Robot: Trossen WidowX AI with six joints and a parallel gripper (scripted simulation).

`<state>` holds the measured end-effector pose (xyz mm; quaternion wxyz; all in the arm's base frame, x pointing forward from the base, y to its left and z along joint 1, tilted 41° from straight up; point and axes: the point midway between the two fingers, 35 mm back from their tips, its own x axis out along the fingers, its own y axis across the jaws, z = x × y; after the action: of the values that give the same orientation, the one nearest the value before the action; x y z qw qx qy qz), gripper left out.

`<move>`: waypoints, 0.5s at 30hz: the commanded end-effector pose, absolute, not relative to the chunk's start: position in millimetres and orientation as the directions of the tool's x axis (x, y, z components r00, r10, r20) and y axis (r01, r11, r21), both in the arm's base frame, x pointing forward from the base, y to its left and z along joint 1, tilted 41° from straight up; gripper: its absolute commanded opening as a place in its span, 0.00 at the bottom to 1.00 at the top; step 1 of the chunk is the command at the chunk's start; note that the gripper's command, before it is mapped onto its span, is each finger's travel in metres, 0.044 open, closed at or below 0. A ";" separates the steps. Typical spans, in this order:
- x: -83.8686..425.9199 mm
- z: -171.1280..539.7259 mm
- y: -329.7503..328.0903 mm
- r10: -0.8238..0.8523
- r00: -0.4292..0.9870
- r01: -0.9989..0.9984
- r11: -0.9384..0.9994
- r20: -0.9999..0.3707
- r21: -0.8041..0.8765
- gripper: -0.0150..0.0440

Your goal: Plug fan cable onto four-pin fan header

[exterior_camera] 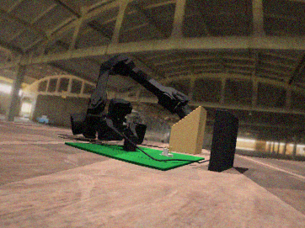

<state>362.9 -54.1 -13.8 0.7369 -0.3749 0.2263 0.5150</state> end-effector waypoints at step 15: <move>350.9 24.6 -67.5 0.587 0.367 -0.929 0.187 -0.722 -0.320 0.60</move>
<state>352.8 -64.8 15.4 0.7368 -0.3731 0.2296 0.5150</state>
